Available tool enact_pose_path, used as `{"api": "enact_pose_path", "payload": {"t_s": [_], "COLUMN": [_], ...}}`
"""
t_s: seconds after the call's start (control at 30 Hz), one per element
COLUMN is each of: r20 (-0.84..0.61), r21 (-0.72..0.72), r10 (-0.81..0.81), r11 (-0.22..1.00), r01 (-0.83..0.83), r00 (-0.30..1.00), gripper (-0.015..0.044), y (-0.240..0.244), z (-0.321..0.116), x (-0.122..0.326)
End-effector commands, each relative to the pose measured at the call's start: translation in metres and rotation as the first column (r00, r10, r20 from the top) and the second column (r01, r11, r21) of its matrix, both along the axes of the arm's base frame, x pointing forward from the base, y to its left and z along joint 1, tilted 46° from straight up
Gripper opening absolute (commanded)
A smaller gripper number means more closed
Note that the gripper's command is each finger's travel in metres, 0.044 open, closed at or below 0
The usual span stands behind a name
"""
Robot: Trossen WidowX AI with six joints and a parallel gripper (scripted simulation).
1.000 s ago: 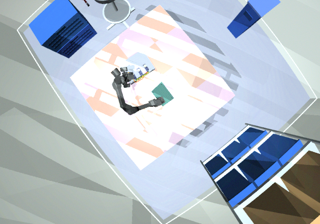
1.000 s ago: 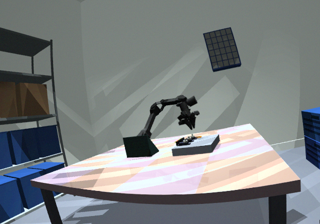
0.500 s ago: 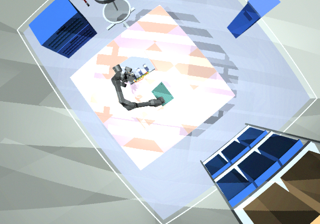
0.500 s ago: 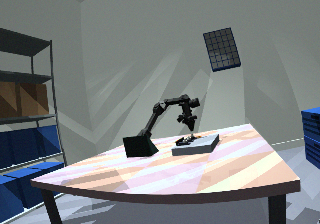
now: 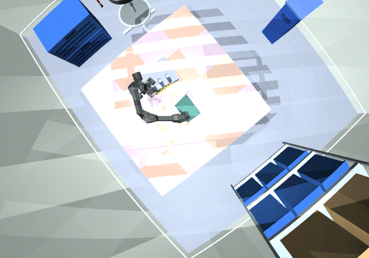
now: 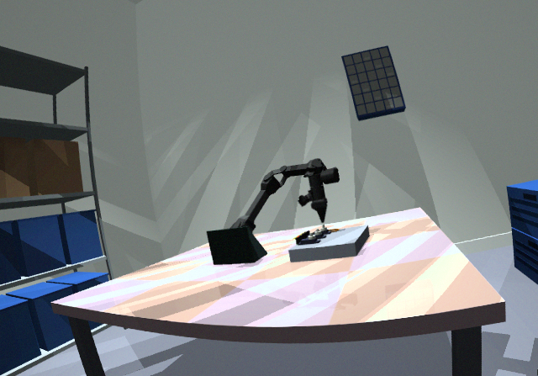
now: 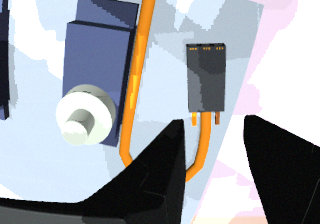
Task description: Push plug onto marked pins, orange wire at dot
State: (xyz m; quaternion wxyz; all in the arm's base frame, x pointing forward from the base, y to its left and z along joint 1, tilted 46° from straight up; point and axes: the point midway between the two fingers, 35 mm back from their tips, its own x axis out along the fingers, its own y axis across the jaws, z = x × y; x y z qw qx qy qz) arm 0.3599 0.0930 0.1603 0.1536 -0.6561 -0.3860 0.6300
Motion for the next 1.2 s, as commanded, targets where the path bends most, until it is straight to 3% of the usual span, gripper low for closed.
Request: {"api": "enact_pose_path", "payload": {"t_s": [0.0,0.77,0.83,1.17], "r20": [-0.017,-0.016,-0.016,-0.016], "r21": [0.006,0.008,0.008,0.007], "r10": [-0.012,-0.012,-0.012,-0.012], "r11": [1.0,1.0,1.0,1.0], "r01": [0.012,0.012,0.012,0.012], "r00": [1.0,1.0,1.0,1.0], "gripper": [0.0115,0.0115,0.0062,0.0], "y": [0.001,0.029,0.029,0.029], "z": [0.0,-0.027,-0.027,-0.026], "x": [0.001,-0.003,-0.003,-0.003]}}
